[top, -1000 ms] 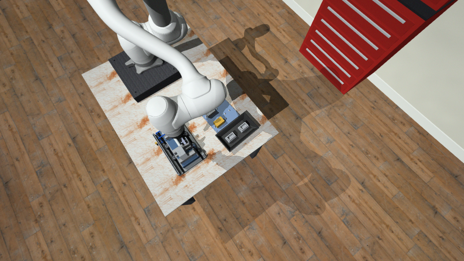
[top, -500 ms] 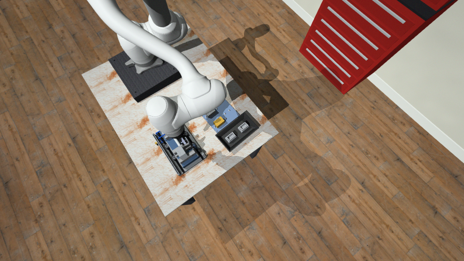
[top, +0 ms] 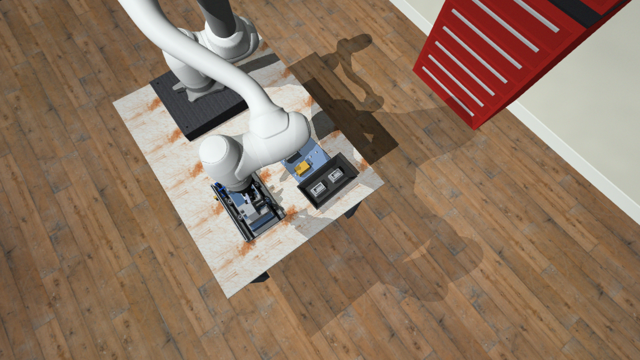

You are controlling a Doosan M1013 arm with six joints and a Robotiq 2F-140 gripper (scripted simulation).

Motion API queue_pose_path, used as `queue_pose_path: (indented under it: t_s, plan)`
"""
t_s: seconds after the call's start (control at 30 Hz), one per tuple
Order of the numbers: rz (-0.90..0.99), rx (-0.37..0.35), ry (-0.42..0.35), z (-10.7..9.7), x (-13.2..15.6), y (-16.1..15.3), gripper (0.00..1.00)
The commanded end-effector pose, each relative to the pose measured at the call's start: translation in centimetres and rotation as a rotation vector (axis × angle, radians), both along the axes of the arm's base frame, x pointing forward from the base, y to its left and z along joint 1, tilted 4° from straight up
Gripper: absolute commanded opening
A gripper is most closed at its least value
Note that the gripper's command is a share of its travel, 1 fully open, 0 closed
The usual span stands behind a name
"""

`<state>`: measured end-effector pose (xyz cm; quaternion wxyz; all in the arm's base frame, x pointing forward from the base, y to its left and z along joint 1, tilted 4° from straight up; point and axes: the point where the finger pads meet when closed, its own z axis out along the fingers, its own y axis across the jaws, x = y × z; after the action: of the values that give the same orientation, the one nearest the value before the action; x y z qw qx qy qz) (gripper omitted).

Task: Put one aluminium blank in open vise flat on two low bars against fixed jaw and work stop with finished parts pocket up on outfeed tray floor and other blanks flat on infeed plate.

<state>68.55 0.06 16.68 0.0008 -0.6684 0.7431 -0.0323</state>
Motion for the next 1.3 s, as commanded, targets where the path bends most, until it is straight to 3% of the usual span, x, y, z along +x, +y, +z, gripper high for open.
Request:
queue_pose_path:
  t_s: [0.0,1.27]
  plan:
    - [-0.167,0.008,-0.008,0.0,0.2,-0.5,0.00]
    - [-1.305,0.058,-0.061,0.3,1.4,-3.9,0.00]
